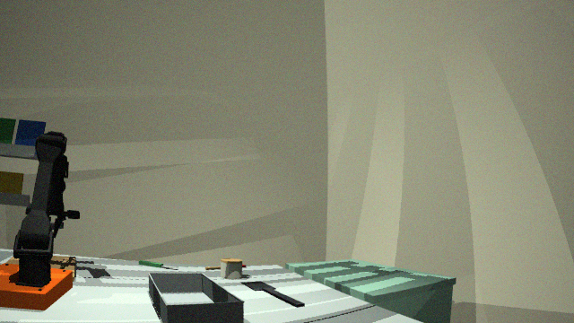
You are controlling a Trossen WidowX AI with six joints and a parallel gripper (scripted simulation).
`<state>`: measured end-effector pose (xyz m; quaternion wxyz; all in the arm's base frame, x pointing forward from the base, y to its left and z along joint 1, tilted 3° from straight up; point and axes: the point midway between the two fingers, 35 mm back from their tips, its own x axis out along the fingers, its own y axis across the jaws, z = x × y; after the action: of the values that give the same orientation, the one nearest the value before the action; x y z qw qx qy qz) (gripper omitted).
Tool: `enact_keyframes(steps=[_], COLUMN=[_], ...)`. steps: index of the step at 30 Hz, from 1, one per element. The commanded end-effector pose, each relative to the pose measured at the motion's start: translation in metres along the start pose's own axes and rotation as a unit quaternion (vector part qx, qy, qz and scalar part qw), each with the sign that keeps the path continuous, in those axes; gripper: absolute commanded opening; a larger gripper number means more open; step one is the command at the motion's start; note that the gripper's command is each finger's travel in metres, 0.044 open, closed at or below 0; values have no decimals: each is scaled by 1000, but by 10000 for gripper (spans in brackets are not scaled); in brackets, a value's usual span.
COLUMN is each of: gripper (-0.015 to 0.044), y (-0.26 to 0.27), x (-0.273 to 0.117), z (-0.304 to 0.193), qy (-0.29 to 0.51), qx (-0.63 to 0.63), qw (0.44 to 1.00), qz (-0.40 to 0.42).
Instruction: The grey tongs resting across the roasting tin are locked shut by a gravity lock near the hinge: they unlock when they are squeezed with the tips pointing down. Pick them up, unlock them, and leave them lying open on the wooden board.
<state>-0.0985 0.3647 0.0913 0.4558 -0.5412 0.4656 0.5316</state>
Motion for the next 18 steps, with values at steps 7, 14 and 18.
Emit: enact_keyframes(steps=[7,14,18], gripper=[-150,-150,-150], y=[63,66,67], x=[0,1,2], z=[-11,-12,-10], qy=[1,0,-20], qx=[-67,-70,-72], qw=[998,998,997], qz=[3,3,3])
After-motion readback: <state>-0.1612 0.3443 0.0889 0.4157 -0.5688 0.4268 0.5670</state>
